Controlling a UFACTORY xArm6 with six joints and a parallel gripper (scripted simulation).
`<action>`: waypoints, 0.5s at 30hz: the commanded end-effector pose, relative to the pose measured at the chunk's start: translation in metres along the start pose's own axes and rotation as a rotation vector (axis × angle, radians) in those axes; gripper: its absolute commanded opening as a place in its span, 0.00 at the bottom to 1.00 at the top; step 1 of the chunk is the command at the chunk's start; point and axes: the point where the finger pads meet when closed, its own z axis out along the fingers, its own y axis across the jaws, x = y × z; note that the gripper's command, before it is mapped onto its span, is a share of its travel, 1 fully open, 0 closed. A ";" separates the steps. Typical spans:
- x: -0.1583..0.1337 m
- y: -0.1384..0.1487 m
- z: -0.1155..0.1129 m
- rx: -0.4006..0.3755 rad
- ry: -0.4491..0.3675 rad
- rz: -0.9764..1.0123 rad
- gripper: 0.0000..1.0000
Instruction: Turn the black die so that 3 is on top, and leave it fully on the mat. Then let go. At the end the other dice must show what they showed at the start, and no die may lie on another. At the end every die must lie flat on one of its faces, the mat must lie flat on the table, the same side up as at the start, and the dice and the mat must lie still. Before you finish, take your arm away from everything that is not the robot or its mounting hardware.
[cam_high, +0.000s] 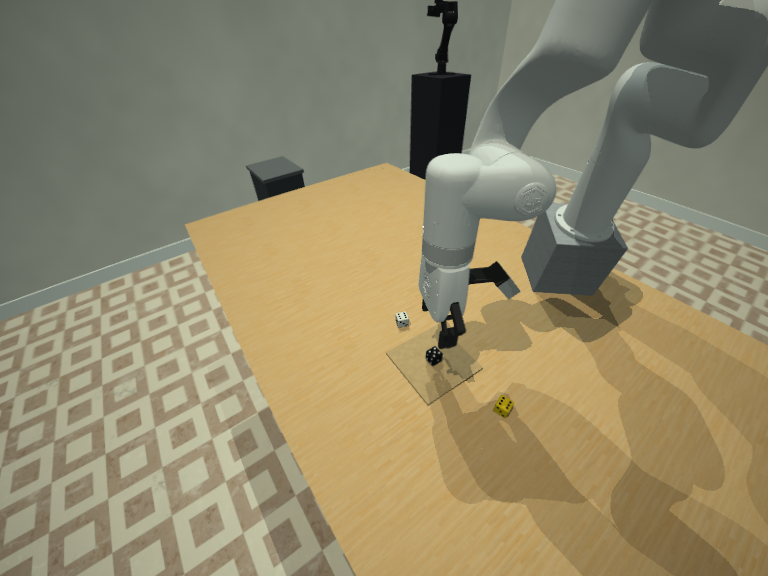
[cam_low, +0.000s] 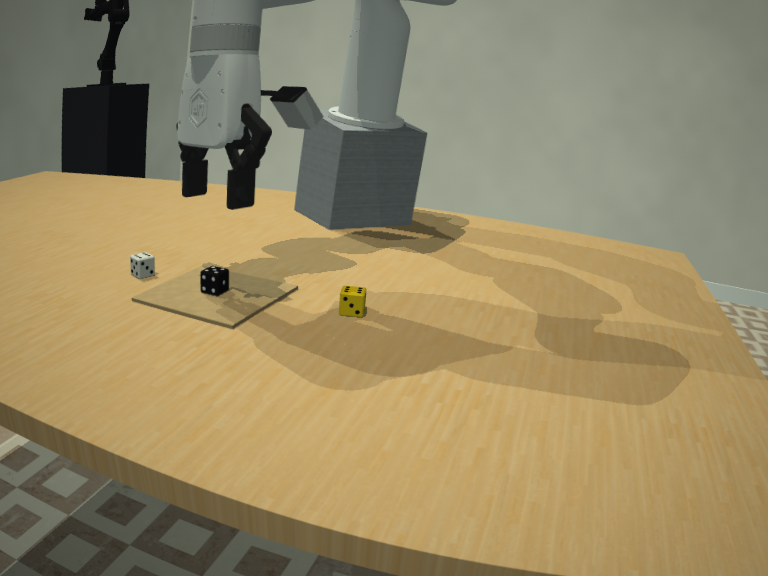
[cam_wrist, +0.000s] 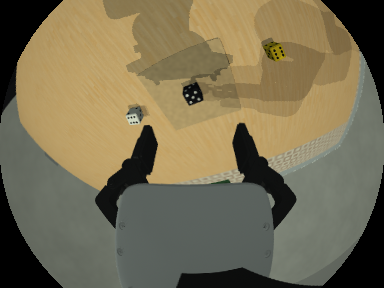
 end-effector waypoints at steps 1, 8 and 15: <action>-0.001 0.001 -0.001 0.017 -0.002 0.173 1.00; -0.001 0.001 0.000 0.017 -0.004 0.388 1.00; -0.001 0.001 0.001 0.017 -0.006 0.595 1.00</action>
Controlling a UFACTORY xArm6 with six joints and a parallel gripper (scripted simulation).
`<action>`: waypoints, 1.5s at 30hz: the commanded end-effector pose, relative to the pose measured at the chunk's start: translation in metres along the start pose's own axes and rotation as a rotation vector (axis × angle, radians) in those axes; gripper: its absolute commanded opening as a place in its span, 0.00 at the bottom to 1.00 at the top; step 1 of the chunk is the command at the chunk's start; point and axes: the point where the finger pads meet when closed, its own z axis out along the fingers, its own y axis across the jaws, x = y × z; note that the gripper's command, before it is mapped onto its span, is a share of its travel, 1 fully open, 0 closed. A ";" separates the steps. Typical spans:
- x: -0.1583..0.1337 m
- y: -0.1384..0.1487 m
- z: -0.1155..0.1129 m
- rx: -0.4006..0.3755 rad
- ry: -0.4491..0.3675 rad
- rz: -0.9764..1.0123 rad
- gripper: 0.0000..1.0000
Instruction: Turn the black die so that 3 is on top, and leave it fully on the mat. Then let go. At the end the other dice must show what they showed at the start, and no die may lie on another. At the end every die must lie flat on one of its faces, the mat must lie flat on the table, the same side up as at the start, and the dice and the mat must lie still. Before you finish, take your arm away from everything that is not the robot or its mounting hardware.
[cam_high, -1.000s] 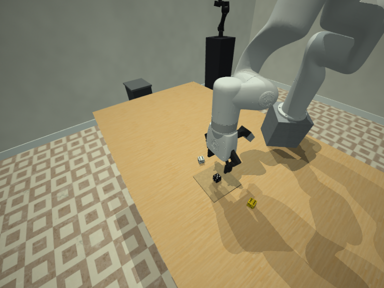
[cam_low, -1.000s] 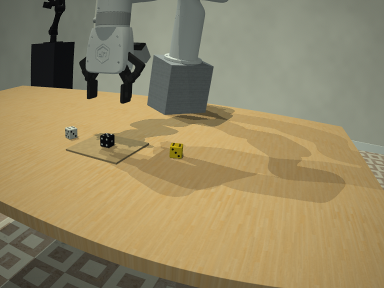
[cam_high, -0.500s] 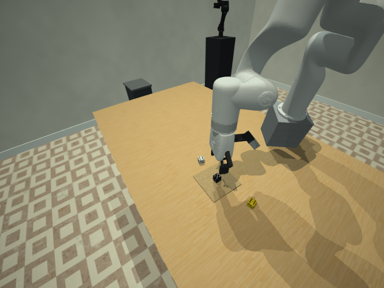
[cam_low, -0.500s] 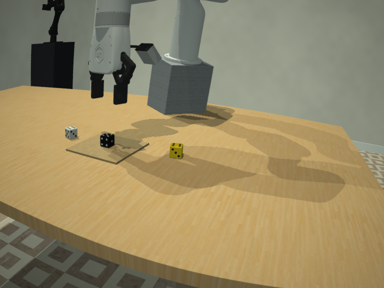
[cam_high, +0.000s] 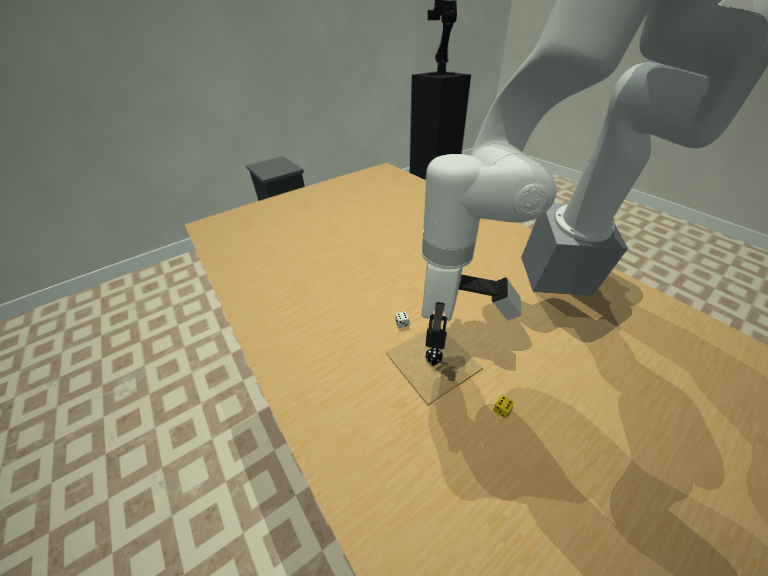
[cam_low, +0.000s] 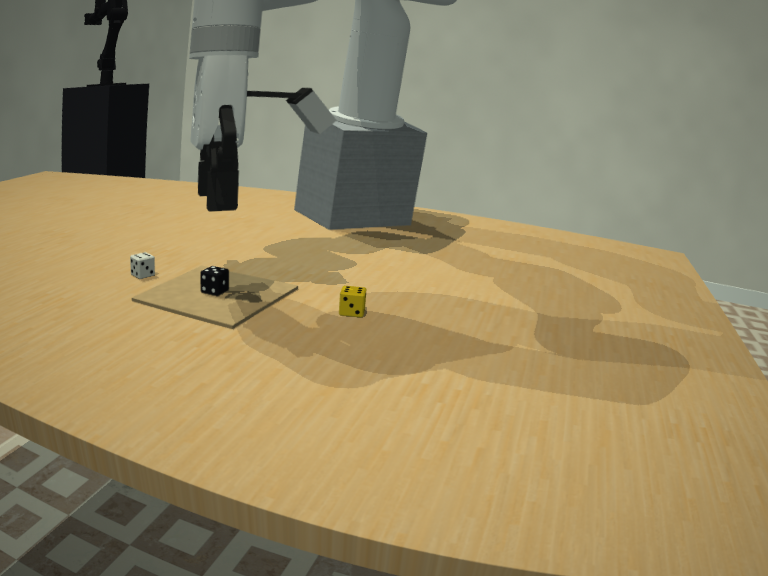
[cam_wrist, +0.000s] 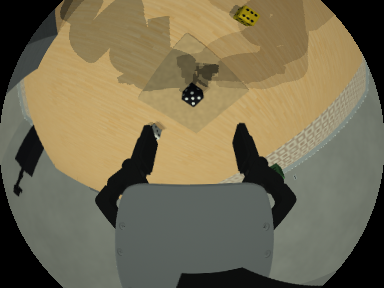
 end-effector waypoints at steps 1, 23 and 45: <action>-0.001 0.001 -0.001 0.024 -0.010 0.158 1.00; -0.001 0.001 0.001 0.021 -0.018 0.816 1.00; 0.000 0.001 0.003 0.015 -0.025 1.457 1.00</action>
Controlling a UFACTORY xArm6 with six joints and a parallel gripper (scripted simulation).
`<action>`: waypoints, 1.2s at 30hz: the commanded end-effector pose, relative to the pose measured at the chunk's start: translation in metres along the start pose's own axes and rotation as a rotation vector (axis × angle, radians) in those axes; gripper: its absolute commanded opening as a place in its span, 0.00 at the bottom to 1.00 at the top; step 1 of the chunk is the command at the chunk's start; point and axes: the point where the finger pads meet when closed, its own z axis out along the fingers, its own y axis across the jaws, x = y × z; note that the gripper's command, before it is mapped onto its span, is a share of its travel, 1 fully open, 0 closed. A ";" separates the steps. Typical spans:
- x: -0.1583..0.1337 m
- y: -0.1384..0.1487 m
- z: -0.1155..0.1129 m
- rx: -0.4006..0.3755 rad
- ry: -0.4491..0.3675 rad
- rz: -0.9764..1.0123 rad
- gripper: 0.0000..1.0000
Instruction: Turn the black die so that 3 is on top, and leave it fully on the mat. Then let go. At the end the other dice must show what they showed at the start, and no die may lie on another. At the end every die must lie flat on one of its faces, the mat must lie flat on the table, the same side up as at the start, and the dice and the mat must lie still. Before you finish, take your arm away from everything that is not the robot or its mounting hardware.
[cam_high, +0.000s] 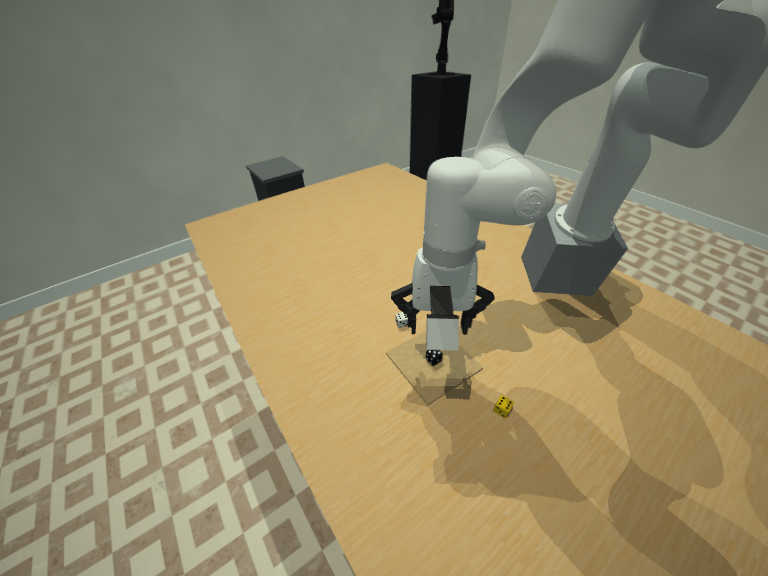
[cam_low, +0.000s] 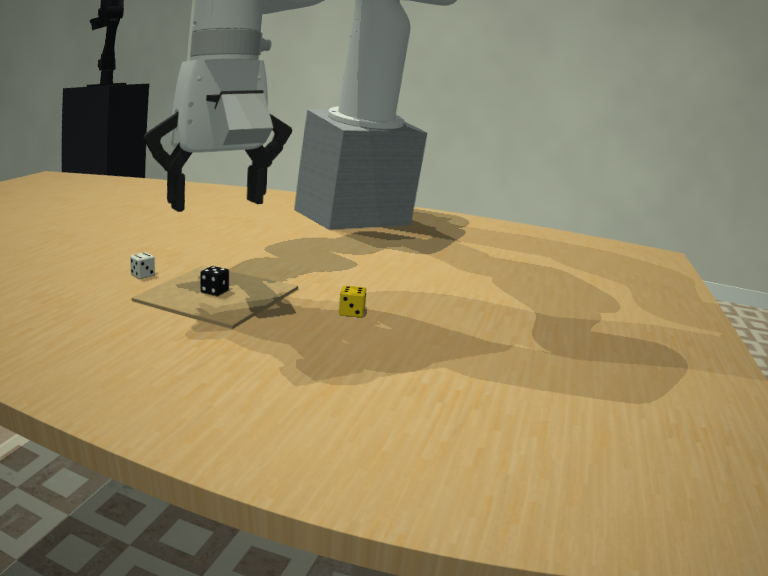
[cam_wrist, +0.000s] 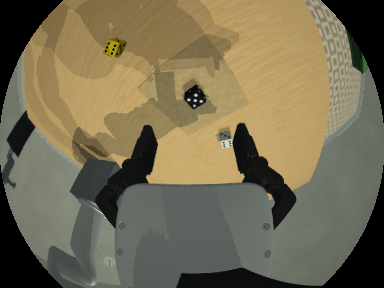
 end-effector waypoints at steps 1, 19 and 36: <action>0.001 0.001 -0.001 -0.002 -0.030 0.100 1.00; 0.001 0.001 0.001 -0.011 -0.029 0.645 1.00; 0.001 0.001 0.002 -0.015 -0.028 0.944 1.00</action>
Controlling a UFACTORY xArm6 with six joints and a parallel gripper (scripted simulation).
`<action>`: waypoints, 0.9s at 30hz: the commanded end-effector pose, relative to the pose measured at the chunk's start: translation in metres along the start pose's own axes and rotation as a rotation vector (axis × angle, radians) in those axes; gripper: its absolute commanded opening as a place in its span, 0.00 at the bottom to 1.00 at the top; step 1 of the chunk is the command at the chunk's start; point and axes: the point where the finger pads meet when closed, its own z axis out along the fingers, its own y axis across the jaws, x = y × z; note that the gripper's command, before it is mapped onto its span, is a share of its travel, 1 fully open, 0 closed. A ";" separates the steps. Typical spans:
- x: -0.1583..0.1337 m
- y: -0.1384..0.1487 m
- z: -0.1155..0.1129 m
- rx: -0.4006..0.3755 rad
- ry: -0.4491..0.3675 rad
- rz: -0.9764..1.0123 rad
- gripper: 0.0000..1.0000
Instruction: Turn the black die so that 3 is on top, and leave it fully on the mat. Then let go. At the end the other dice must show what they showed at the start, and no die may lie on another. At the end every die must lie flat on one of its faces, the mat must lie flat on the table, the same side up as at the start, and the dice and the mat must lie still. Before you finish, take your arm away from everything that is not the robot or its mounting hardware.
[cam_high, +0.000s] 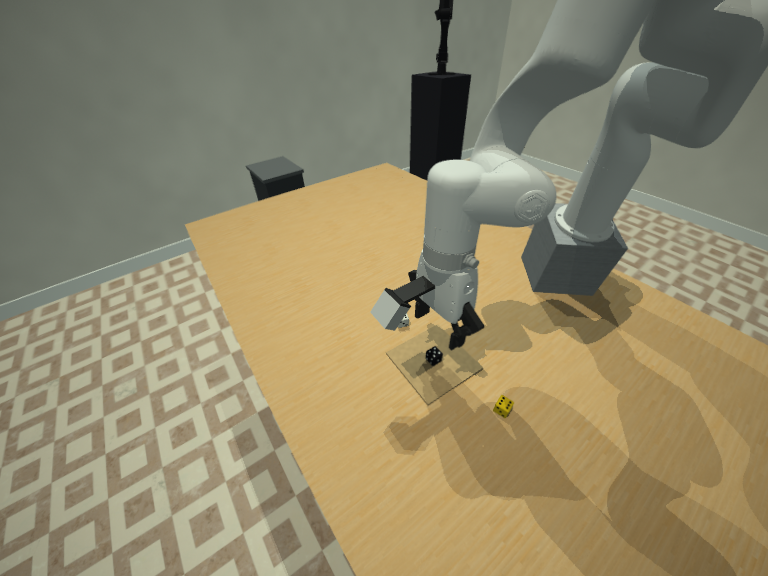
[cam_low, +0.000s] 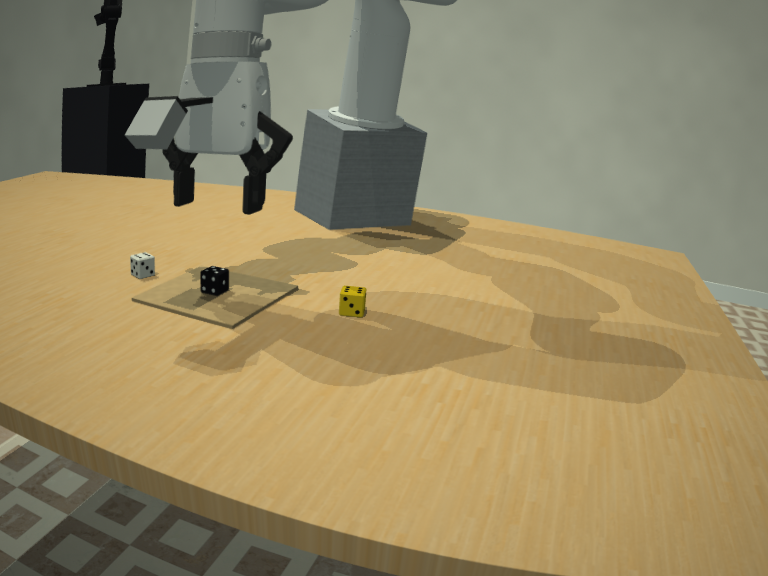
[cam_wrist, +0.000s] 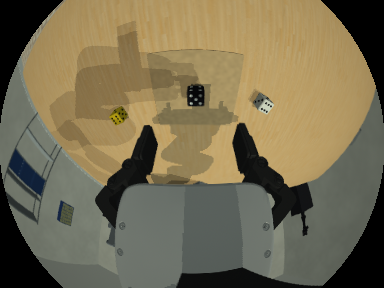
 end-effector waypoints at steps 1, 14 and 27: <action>0.001 0.000 -0.001 -0.012 -0.007 0.019 1.00; 0.001 0.000 -0.001 -0.012 -0.007 0.020 0.42; 0.001 0.000 -0.001 -0.012 -0.007 0.020 0.42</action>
